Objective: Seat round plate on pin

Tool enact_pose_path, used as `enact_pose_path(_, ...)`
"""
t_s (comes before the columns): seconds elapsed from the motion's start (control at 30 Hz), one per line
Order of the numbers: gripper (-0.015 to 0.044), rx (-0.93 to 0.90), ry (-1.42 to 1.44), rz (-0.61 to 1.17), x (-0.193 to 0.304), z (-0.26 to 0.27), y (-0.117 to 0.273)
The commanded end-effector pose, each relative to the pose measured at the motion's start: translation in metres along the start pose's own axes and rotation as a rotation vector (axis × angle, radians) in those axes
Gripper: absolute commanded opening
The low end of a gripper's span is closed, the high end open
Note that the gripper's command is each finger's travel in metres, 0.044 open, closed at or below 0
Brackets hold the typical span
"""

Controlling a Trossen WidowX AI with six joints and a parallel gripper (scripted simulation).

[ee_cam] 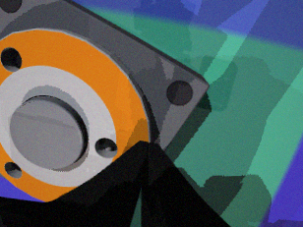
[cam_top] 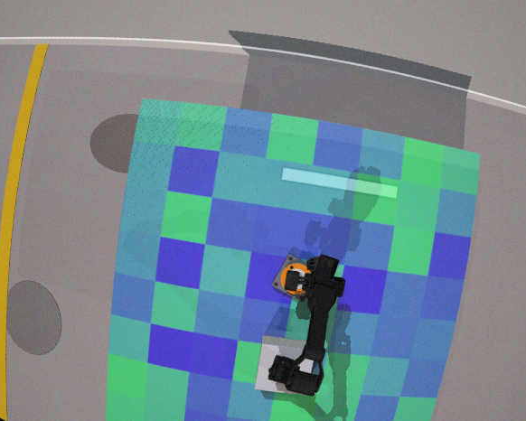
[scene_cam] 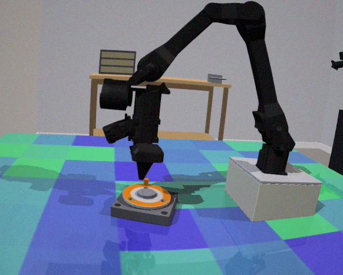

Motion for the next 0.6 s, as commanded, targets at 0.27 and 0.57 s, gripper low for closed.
enact_pose_path(0.27, 0.0000, 0.001, 0.004, 0.019, 0.0075, -0.0001, -0.0029)
enact_pose_path(0.57, 0.0000, 0.001, 0.004, 0.019, 0.0091, 0.0000, -0.0030)
Point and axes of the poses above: the point midway between the two fingers, 35 mm back from their tips, its own y axis back along the fingers, its own z axis across the jaws, x = y × z, the point moved 6 cm from there along y, back along the fingers
